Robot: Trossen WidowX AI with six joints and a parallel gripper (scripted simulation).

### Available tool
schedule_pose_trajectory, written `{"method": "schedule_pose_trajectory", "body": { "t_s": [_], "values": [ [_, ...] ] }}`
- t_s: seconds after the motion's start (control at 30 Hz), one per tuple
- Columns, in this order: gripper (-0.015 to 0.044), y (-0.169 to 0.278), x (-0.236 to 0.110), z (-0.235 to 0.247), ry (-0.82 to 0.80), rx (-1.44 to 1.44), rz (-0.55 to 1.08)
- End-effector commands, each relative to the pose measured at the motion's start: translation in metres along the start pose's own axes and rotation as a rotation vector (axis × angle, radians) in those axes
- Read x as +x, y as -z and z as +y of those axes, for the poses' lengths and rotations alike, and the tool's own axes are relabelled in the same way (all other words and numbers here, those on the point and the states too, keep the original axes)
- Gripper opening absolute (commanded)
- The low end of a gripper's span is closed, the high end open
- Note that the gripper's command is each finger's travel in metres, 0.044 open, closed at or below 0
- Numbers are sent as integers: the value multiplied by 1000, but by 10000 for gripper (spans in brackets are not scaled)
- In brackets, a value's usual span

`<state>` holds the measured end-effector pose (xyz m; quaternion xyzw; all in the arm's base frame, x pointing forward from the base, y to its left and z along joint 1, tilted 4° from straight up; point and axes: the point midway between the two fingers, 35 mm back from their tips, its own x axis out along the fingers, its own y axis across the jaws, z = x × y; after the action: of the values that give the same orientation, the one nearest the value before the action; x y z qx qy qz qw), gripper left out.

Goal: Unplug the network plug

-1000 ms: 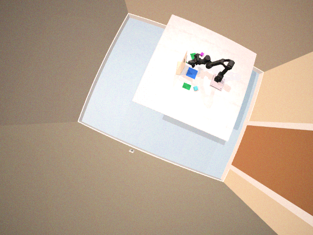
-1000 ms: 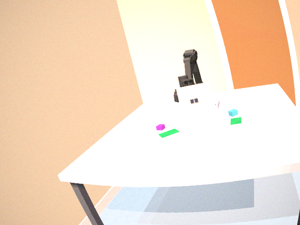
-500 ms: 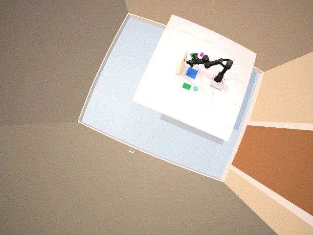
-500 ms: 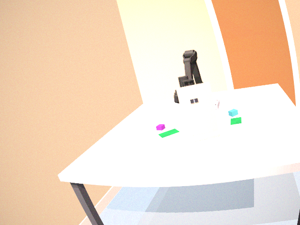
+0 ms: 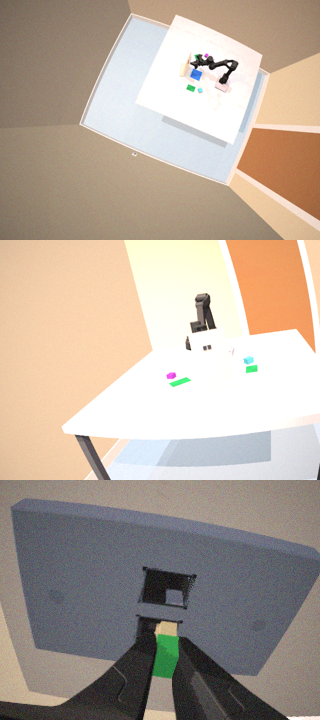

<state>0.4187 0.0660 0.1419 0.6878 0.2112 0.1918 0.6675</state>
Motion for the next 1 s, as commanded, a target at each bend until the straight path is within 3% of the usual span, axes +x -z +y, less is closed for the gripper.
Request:
{"method": "schedule_pose_trajectory", "body": {
  "t_s": [0.0, 0.97],
  "values": [
    [0, 0, -2, 0, 1, 5, -4],
    [0, 5, -19, -1, 3, 5, -4]
  ]
}}
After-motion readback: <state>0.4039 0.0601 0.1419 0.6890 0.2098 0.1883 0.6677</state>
